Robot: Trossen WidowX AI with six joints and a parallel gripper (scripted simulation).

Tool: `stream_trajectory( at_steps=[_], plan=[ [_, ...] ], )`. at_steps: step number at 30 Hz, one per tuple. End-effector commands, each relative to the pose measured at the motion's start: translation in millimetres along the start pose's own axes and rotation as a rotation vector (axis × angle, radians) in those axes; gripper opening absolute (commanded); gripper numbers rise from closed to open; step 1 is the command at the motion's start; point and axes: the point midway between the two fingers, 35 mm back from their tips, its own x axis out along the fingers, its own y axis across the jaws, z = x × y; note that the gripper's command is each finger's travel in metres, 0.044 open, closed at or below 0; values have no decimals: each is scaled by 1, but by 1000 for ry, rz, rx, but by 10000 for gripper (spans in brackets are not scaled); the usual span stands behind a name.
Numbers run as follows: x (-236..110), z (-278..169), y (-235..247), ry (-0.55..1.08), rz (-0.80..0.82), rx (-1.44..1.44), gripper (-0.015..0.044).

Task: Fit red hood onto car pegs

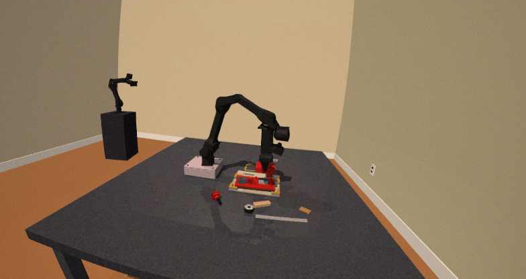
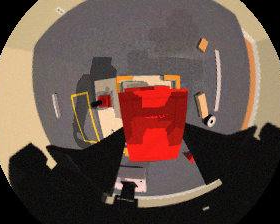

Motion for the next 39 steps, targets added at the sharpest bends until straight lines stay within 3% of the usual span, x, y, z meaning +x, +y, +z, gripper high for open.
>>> stream_trajectory(
  at_steps=[1,10,39],
  plan=[
    [9,-1,1,3,7,7,0],
    [48,-4,-2,3,7,7,0],
    [49,-5,0,3,7,7,0]
  ],
)
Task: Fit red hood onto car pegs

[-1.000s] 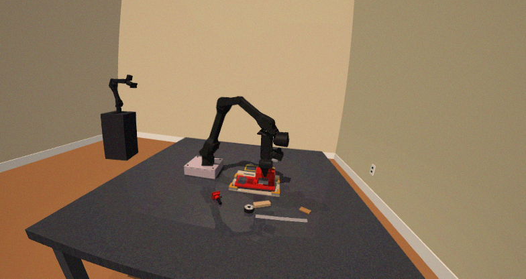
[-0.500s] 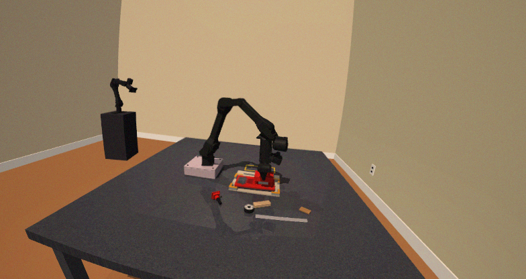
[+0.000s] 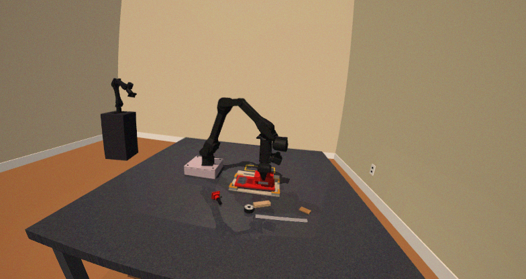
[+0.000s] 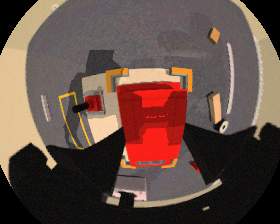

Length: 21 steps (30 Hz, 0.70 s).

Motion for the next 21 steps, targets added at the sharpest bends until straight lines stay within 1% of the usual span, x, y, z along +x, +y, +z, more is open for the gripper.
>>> stream_trajectory(
  at_steps=[1,21],
  plan=[
    [1,0,1,-2,5,3,0],
    [9,0,1,-2,5,3,0]
  ],
)
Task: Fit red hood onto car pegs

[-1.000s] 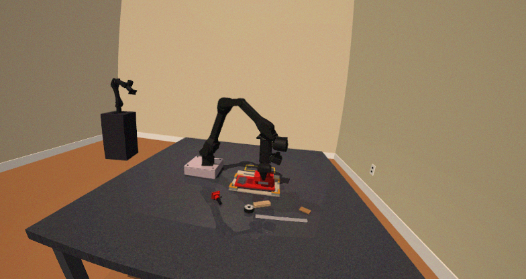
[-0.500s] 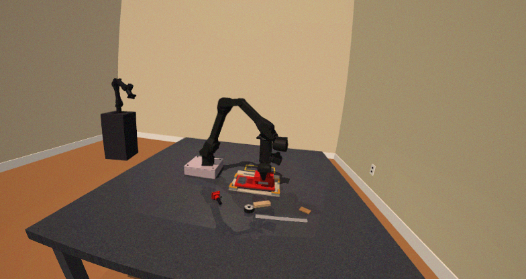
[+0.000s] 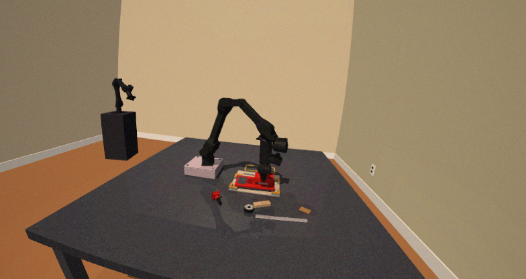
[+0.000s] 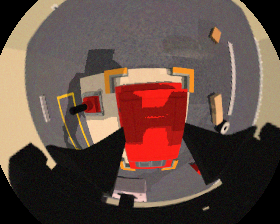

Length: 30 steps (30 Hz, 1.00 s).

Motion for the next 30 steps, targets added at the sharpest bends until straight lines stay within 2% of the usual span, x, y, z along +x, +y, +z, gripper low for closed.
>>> stream_trajectory(
  at_steps=[1,30],
  plan=[
    [4,0,1,2,6,4,0],
    [1,0,1,1,4,3,0]
  ],
)
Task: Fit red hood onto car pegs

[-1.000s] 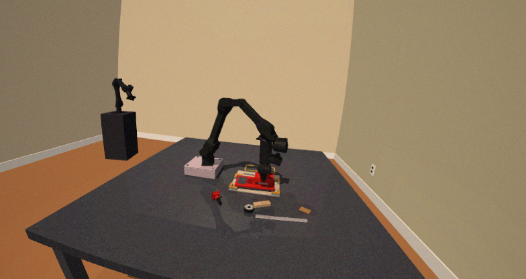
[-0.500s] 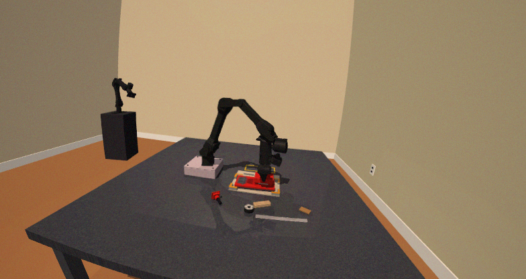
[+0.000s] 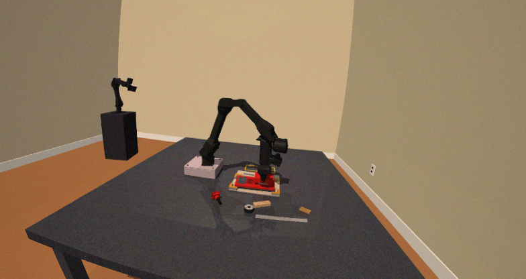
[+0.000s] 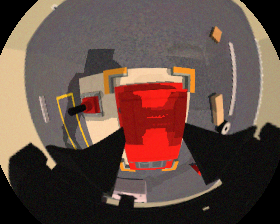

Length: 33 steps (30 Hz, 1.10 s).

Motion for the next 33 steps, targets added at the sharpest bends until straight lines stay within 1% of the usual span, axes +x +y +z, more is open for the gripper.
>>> stream_trajectory(
  at_steps=[1,33],
  plan=[
    [-2,0,1,1,4,1,0],
    [-2,-1,2,-6,-8,2,0]
  ],
)
